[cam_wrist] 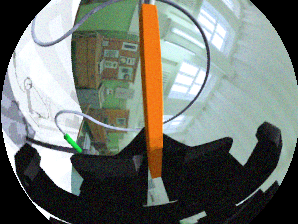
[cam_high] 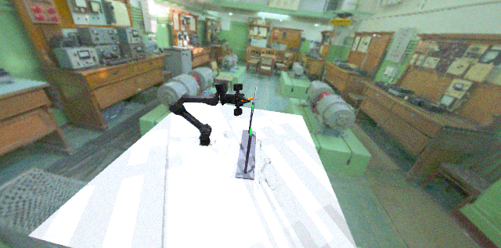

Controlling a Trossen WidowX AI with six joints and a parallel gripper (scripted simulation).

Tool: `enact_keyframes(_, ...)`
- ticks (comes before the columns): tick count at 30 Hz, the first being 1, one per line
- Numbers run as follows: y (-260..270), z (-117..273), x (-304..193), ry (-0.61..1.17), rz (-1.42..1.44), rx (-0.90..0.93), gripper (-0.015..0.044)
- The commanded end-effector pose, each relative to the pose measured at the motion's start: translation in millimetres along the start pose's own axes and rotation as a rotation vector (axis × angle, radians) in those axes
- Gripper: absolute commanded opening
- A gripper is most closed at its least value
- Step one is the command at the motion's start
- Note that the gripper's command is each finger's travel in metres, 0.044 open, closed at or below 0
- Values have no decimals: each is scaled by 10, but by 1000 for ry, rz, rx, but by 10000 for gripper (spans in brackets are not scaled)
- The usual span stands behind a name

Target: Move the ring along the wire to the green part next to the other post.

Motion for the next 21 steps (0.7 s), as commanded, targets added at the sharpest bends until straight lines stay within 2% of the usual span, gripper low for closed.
enact_keyframes(1,-14,0,-3,-11,45,-27,-150)
enact_keyframes(21,-46,-6,2,-61,261,-144,-150)
Point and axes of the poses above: the point midway between the two fingers, 35 mm back from their tips, its own z axis back along the fingers, its own y axis across the jaws, x = y × z, the point moved 3 cm from there along z, back along the fingers, and after that the axes turned 12 degrees about -z, right-handed, at the moved point
